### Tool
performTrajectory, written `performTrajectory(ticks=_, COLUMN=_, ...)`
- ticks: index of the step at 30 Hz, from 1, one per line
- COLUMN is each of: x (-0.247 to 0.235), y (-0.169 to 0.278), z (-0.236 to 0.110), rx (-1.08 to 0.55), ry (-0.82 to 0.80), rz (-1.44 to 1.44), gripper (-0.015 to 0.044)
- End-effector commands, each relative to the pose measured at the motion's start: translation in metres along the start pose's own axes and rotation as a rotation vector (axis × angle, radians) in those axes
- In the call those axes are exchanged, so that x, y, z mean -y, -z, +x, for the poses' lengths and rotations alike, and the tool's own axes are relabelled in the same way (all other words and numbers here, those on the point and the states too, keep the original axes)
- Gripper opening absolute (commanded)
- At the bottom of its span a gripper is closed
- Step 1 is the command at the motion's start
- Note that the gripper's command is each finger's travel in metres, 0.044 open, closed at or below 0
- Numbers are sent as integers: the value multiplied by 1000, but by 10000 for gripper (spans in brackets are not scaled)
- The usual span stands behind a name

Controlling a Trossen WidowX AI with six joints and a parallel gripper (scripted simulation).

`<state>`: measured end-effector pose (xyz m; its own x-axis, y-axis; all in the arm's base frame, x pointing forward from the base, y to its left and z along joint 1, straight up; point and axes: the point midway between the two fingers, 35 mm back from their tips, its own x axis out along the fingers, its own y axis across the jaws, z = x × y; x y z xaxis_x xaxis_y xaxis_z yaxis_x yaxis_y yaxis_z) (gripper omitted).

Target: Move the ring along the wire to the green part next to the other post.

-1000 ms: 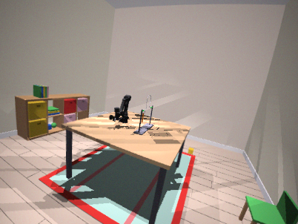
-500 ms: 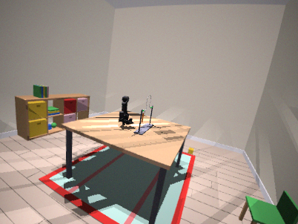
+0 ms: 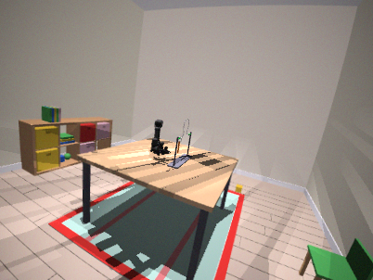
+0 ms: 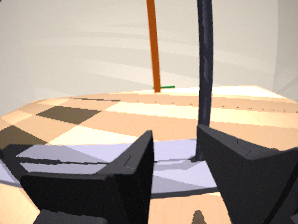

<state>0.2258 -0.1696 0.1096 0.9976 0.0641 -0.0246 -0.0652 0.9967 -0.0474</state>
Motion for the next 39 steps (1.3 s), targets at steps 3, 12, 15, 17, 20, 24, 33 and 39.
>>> performTrajectory(ticks=3, x=-3, y=-30, z=28, rx=29, ry=-5, rz=27, gripper=160)
performTrajectory(ticks=12, x=-6, y=-34, z=33, rx=34, ry=-5, rz=31, gripper=160)
performTrajectory(ticks=15, x=-5, y=-34, z=37, rx=34, ry=-5, rz=31, gripper=160)
performTrajectory(ticks=17, x=-5, y=-34, z=40, rx=34, ry=-5, rz=31, gripper=160)
performTrajectory(ticks=20, x=-4, y=-35, z=44, rx=35, ry=-5, rz=31, gripper=160)
performTrajectory(ticks=24, x=-4, y=-35, z=50, rx=36, ry=-5, rz=30, gripper=160)
performTrajectory(ticks=33, x=-3, y=-36, z=64, rx=37, ry=-5, rz=30, gripper=160)
performTrajectory(ticks=39, x=-3, y=-37, z=73, rx=38, ry=-5, rz=30, gripper=160)
